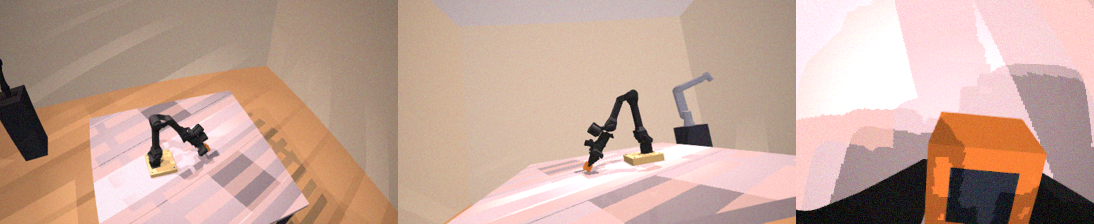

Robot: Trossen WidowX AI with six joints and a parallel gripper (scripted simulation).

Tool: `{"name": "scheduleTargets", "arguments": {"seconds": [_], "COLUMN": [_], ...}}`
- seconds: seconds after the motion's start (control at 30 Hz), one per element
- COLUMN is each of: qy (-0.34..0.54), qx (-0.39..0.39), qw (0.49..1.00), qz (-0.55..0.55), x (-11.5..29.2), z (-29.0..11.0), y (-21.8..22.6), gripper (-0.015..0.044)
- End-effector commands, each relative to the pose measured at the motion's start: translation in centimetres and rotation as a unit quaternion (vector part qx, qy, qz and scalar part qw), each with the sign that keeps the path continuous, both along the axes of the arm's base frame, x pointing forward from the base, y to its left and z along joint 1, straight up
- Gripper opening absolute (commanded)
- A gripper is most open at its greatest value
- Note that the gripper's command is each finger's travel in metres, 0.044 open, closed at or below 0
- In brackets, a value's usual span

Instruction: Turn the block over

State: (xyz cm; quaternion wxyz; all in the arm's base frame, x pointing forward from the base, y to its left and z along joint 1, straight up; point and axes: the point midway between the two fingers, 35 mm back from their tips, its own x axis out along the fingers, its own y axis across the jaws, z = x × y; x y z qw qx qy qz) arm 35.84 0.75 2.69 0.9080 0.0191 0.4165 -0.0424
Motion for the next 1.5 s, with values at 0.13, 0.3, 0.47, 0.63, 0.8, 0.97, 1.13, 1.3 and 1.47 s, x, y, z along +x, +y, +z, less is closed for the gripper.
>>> {"name": "scheduleTargets", "arguments": {"seconds": [0.13,0.3,0.47,0.63,0.8,0.97,1.13,1.3,1.47], "qy": [-0.056,-0.093,-0.129,-0.165,-0.181,-0.190,-0.190,-0.190,-0.190], "qx": [-0.008,-0.011,-0.014,-0.017,-0.018,-0.019,-0.019,-0.019,-0.019], "qw": [0.998,0.996,0.991,0.986,0.983,0.982,0.982,0.982,0.982], "qz": [0.001,0.001,0.000,-0.001,-0.002,-0.002,-0.002,-0.002,-0.002], "x": [0.1,-0.1,-0.6,-1.3,-1.5,-1.5,-1.5,-1.5,-1.5], "z": [-1.0,-1.3,-1.3,-1.1,-0.9,-0.7,-0.7,-0.7,-0.7], "y": [0.0,0.0,0.0,-0.1,-0.1,-0.1,-0.1,-0.1,-0.1], "gripper": [0.0000,0.0000,0.0000,0.0000,0.0000,0.0000,0.0000,0.0000,0.0131]}}
